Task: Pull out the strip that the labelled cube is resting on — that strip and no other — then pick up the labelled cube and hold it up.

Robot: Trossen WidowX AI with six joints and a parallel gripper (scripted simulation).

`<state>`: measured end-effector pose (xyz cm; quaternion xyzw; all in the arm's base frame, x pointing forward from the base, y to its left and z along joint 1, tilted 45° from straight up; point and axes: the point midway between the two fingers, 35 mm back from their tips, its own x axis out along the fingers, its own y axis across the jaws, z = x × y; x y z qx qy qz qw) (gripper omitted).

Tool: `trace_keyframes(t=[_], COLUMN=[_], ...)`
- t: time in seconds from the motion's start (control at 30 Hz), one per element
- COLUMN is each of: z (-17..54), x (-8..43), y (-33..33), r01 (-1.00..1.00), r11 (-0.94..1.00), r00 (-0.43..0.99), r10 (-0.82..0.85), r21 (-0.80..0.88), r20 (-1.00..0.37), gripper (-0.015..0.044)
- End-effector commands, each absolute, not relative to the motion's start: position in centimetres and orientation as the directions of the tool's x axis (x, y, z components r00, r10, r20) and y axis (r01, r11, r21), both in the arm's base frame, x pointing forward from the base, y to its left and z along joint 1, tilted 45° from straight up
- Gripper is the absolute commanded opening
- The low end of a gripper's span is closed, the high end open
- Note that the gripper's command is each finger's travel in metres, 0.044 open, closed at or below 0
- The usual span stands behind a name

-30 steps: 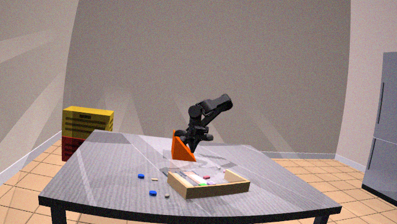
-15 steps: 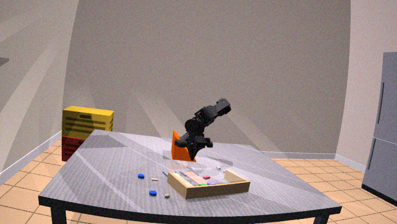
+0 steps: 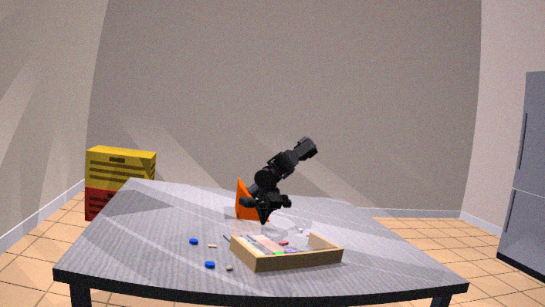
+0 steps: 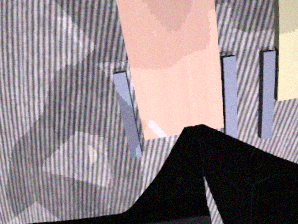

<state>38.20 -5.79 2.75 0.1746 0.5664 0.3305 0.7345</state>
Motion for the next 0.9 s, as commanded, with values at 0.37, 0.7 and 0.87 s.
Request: trace_keyframes(t=[0.37,0.7,0.87], z=[0.7,-0.4,-0.9], x=[38.6,38.8,38.9], y=[-3.9,-2.8,-2.2], r01=[-0.280,-0.280,-0.280], r11=[0.718,0.716,0.716], r00=[0.135,0.135,0.135], r10=[0.687,0.688,0.689], r21=[0.638,0.639,0.640], r20=[-0.714,-0.713,-0.712], gripper=[0.0000,0.0000,0.0000])
